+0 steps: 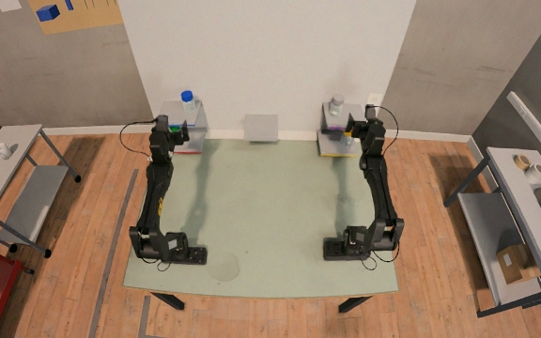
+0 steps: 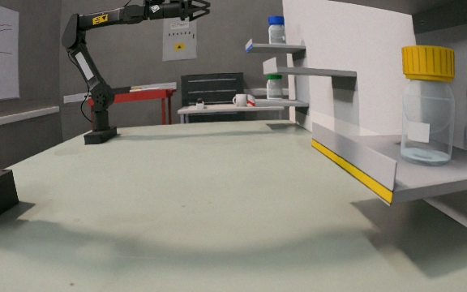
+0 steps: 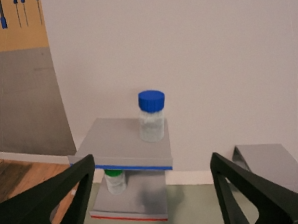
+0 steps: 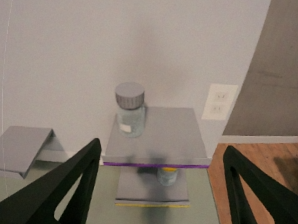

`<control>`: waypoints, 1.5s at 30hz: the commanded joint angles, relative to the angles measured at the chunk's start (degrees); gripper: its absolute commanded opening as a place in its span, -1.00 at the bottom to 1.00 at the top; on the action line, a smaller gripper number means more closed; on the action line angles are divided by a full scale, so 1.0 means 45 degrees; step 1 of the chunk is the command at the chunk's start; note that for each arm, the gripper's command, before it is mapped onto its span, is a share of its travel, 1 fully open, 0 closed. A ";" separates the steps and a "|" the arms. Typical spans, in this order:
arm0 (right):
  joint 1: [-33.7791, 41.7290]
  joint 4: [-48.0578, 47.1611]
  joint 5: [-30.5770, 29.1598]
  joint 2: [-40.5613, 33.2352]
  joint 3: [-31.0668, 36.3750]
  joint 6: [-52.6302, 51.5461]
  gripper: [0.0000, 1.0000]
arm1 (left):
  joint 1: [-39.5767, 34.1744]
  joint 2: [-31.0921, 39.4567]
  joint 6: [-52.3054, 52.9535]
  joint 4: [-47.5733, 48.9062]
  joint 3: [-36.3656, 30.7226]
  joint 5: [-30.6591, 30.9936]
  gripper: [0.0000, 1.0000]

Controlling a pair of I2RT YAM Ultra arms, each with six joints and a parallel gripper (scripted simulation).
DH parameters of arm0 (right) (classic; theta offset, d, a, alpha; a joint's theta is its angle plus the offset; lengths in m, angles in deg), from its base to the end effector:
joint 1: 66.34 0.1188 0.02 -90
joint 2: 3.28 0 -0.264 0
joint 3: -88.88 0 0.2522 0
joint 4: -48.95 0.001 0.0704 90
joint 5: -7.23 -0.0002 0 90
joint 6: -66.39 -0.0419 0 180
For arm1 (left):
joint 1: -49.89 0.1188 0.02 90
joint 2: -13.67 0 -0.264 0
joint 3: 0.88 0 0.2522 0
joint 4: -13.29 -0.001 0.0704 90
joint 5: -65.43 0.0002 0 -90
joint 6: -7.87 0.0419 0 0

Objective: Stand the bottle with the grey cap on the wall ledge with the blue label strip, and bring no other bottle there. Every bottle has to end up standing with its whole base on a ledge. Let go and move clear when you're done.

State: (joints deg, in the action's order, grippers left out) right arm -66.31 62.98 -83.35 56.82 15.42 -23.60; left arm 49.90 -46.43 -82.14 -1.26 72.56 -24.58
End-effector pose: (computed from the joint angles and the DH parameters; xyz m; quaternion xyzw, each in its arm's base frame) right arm 0.2461 0.0007 0.4044 0.0033 0.7112 -0.0035 0.7030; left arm 0.2461 0.0011 0.4033 -0.0002 0.7145 0.0001 0.6996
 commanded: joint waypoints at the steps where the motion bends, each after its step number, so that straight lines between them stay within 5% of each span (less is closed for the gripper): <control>1: 0.0296 -0.0272 -0.0765 -0.0182 0.0130 -0.0044 1.00 | -0.0003 -0.0179 -0.0106 -0.1033 0.0408 0.0114 1.00; 6: 0.1515 -0.0145 -0.1835 -0.0320 0.0389 -0.0197 1.00 | 0.0029 -0.0970 -0.0181 -0.2916 0.1936 0.0183 1.00; 18: 0.2286 0.0097 -0.1943 -0.0217 -0.0036 -0.0442 1.00 | 0.0090 -0.2222 -0.0176 -0.4373 0.4272 0.0205 1.00; 34: 0.2215 0.0254 -0.1954 -0.0188 0.0085 -0.0436 1.00 | 0.0028 -0.2136 -0.0110 -0.4403 0.4197 0.0148 1.00; 37: 0.2197 -0.0420 -0.1710 -0.0161 0.0123 -0.0395 0.87 | 0.0028 -0.2136 -0.0110 -0.4403 0.4197 0.0148 1.00; 45: 0.1652 -0.3908 -0.0839 0.2694 0.0123 -0.0062 0.87 | 0.0028 -0.2136 -0.0110 -0.4404 0.4197 0.0148 1.00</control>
State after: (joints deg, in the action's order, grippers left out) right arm -57.81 52.73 -89.29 63.81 17.08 -24.73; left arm 49.90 -56.13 -82.51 -20.63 90.15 -24.01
